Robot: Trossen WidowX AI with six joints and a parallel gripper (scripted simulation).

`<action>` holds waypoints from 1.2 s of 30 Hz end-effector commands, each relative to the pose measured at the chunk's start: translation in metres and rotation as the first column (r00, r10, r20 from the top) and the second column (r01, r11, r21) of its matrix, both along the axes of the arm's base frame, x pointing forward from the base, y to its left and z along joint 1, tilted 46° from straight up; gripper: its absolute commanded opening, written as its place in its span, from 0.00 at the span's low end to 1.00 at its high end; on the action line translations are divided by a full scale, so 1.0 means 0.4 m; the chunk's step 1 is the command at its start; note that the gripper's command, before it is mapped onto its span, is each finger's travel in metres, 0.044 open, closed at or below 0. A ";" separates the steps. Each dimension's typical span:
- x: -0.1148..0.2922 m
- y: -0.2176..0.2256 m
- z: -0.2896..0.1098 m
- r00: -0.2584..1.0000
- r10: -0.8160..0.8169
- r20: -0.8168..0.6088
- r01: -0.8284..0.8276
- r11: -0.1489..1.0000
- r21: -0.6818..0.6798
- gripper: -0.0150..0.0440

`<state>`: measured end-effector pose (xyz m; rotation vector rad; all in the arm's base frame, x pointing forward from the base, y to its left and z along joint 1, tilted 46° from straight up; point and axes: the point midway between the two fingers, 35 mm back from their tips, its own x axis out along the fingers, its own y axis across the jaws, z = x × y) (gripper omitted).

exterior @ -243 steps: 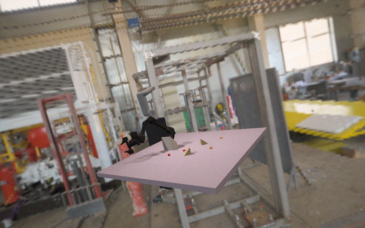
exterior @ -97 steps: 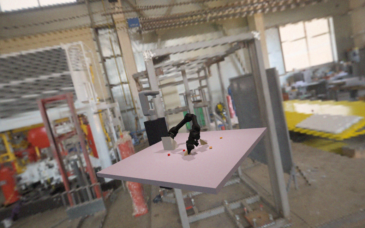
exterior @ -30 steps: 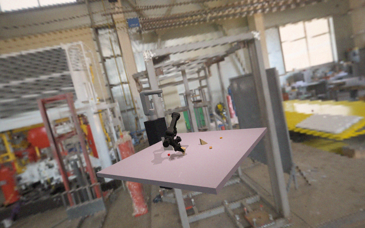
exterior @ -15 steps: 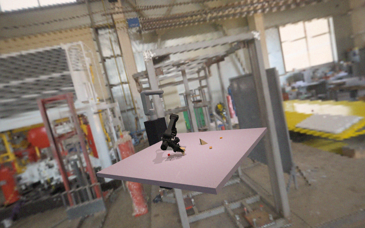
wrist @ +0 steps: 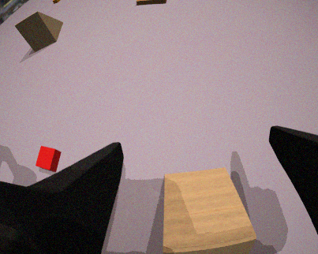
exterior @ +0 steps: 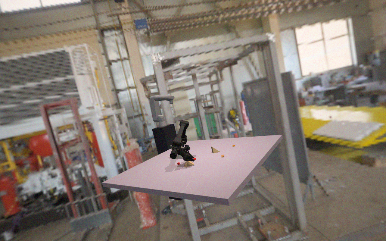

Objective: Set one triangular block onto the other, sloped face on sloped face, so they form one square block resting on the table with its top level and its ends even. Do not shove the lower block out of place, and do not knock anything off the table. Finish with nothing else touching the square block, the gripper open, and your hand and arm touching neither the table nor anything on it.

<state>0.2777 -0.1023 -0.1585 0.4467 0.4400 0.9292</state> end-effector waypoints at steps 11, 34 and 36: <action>0.004 -0.178 0.177 1.000 0.000 -0.003 0.000 1.000 -0.004 1.00; 0.122 0.010 0.146 0.434 0.203 -0.878 -0.887 0.265 -0.378 1.00; 0.122 0.010 0.146 0.434 0.203 -0.878 -0.887 0.265 -0.378 1.00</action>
